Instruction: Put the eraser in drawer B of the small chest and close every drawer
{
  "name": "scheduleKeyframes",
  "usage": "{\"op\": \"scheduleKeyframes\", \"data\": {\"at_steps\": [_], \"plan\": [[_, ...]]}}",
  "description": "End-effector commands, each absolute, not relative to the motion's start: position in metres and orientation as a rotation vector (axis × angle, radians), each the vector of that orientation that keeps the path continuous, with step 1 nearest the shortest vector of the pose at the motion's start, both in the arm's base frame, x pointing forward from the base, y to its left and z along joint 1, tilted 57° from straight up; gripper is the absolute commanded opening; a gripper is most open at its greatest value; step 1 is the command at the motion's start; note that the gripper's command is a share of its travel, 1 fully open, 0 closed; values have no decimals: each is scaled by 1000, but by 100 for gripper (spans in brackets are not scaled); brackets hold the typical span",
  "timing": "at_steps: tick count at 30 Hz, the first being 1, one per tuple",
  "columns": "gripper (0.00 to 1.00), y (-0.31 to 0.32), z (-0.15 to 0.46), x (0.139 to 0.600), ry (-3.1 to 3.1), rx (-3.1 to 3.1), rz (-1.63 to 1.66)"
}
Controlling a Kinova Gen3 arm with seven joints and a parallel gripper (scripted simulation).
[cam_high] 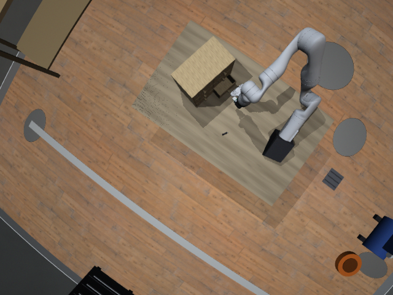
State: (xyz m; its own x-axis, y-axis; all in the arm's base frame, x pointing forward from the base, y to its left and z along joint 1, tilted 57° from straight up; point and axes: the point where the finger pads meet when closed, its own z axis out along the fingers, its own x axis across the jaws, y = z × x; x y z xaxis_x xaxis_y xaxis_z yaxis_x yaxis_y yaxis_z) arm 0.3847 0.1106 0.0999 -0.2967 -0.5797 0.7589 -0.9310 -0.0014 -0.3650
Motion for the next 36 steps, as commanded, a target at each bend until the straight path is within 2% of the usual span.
{"op": "scheduleKeyframes", "data": {"at_steps": [1,36], "plan": [[45,112,100,384,-1885,1568,1228],[45,110,97,382,-1776,1698,1524]]}}
